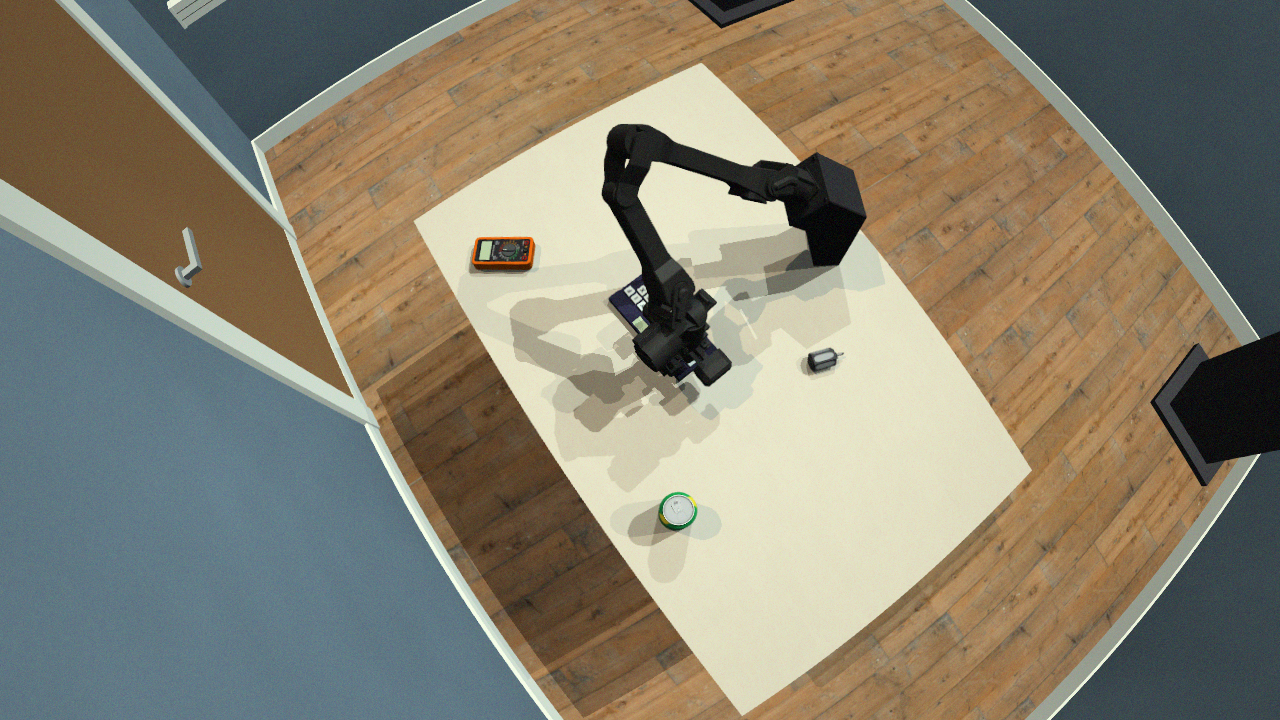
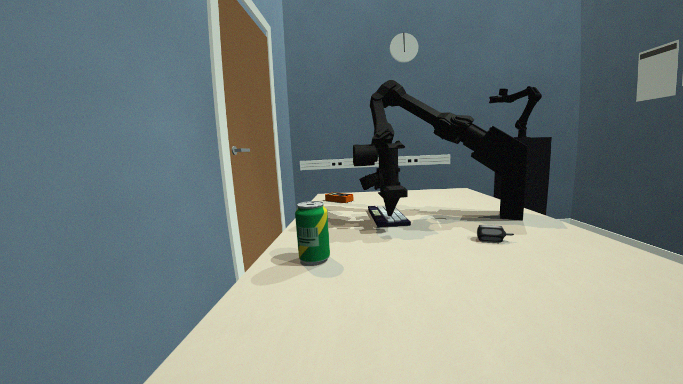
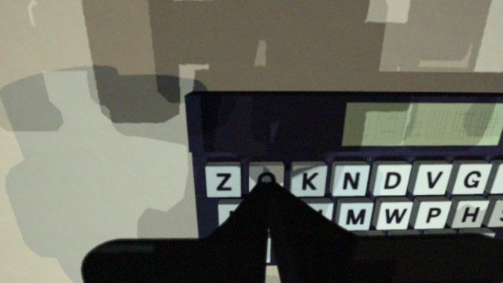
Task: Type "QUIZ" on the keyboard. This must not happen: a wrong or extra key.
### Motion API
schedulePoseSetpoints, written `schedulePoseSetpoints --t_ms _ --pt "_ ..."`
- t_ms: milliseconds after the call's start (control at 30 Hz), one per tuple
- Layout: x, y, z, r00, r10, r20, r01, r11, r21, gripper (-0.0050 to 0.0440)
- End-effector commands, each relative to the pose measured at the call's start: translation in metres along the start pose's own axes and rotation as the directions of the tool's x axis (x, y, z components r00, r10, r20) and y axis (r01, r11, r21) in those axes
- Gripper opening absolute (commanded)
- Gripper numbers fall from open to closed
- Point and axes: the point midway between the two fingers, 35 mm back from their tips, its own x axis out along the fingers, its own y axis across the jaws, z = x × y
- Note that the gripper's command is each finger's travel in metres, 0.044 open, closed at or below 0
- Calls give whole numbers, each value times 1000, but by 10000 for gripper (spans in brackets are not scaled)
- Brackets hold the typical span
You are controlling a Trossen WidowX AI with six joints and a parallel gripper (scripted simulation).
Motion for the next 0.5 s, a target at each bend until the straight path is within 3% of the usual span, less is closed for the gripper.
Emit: schedulePoseSetpoints --t_ms 0,467 --pt "4 0 2 1000 1 5 -1 1000 0 -50" --pt "7 -2 5 1000 -1 13 1 1000 8 -50"
